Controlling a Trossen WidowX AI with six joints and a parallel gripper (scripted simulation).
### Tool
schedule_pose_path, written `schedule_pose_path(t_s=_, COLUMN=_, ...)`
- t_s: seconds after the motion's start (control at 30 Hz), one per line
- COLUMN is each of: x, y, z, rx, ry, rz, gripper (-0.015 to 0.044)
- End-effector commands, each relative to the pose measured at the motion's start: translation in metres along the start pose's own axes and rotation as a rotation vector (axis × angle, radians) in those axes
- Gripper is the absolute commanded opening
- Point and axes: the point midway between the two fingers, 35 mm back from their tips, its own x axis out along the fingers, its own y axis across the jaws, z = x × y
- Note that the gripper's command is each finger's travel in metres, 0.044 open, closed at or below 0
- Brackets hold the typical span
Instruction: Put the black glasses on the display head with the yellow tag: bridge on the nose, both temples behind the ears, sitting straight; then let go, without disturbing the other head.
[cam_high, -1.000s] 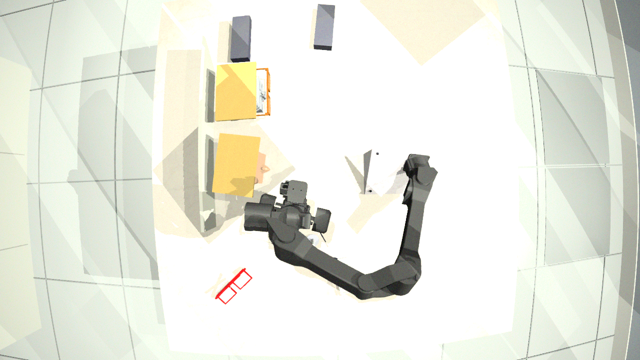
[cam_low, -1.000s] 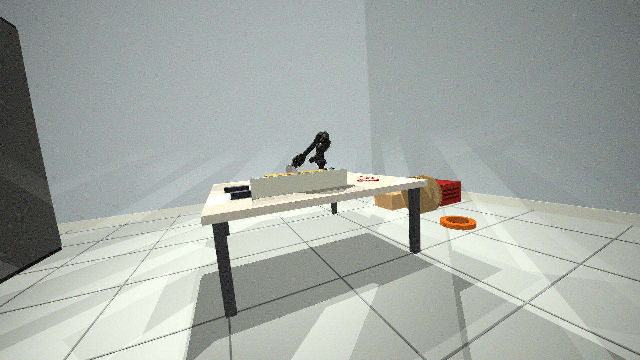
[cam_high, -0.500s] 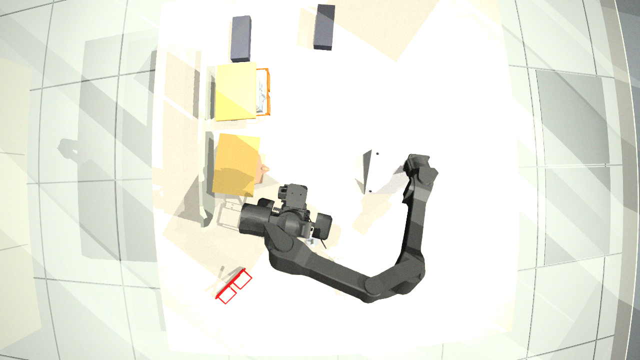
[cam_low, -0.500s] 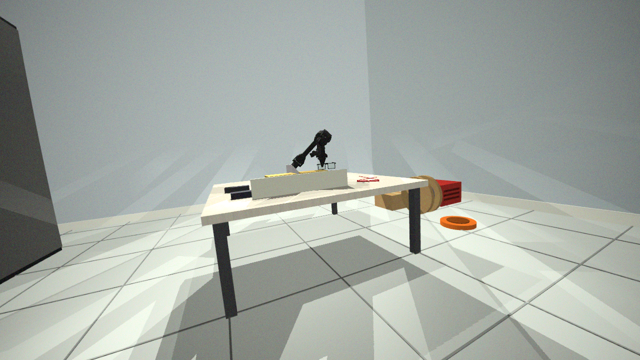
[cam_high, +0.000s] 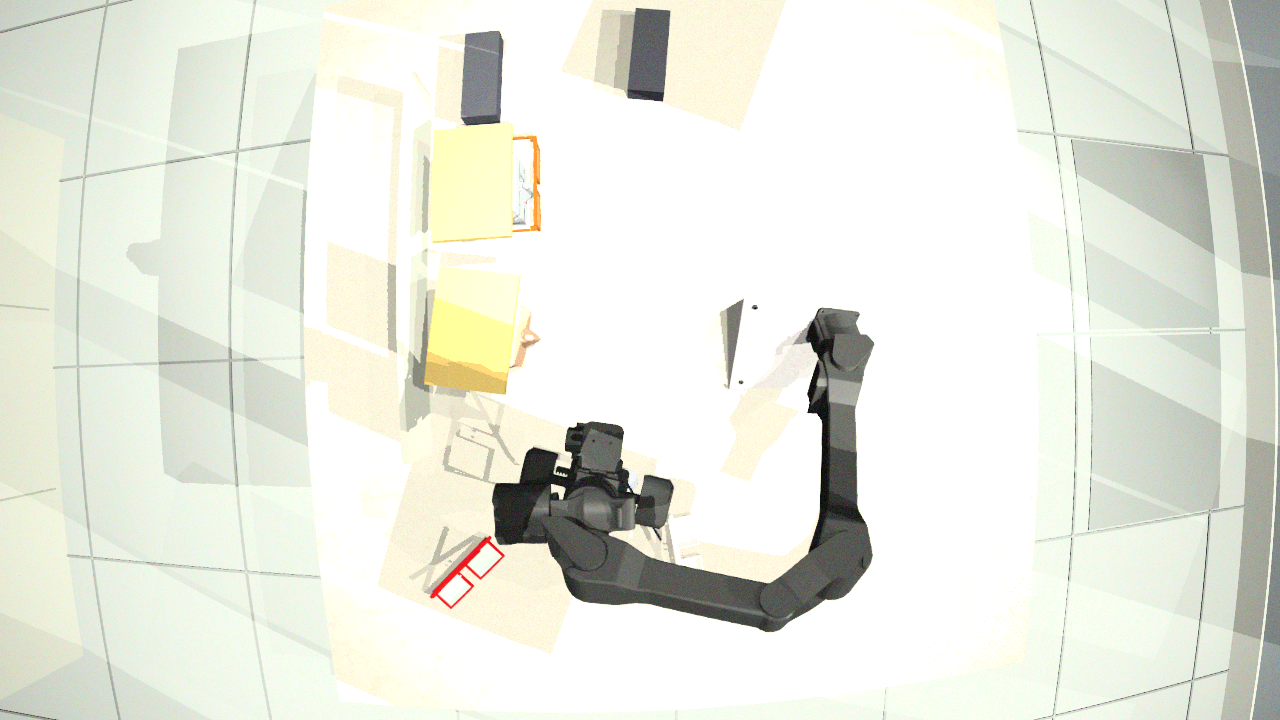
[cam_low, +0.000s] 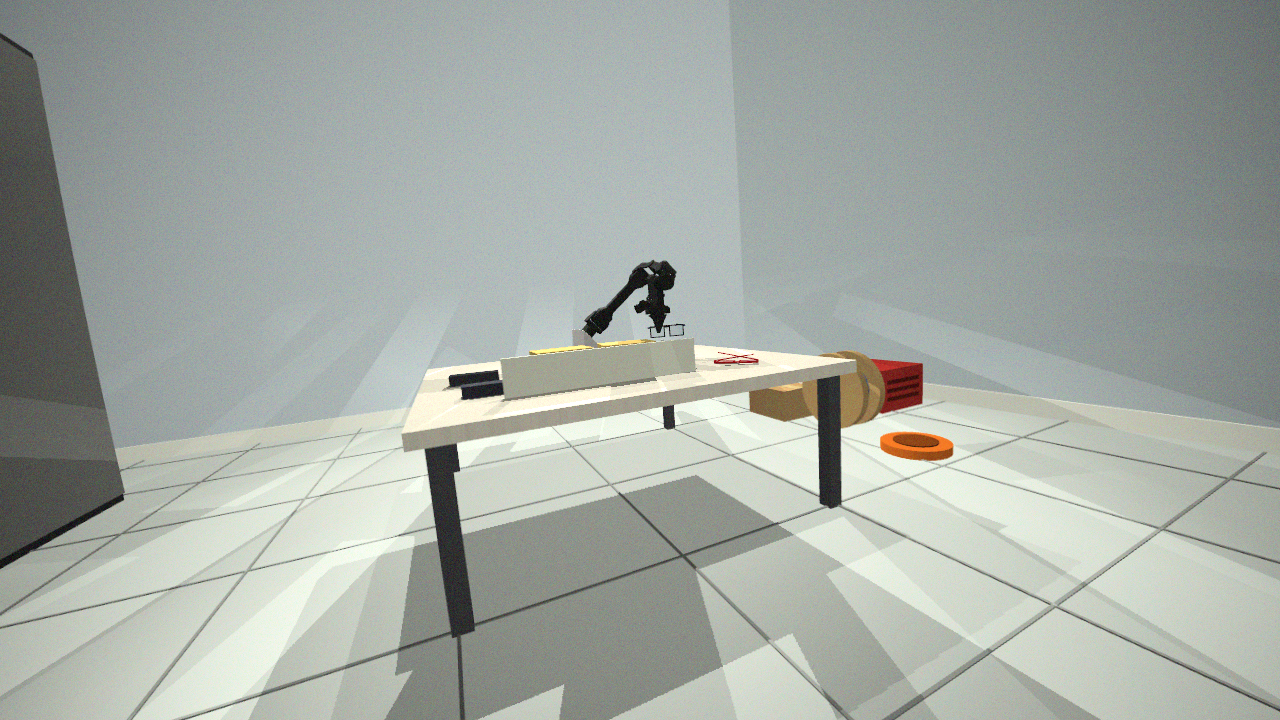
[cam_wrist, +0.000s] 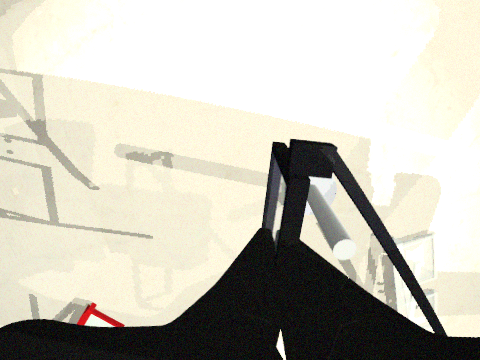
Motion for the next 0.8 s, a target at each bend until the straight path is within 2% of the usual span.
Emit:
schedule_pose_path(t_s=0.0, x=0.012, y=-0.001, z=-0.001, rx=0.006, ry=0.001, rz=-0.006, gripper=0.0000)
schedule_pose_path(t_s=0.33, x=0.055, y=-0.003, z=-0.001, rx=0.006, ry=0.004, rz=-0.007, gripper=0.0000)
schedule_pose_path(t_s=0.77, x=0.056, y=0.004, z=-0.008, rx=0.005, ry=0.004, rz=-0.007, gripper=0.0000)
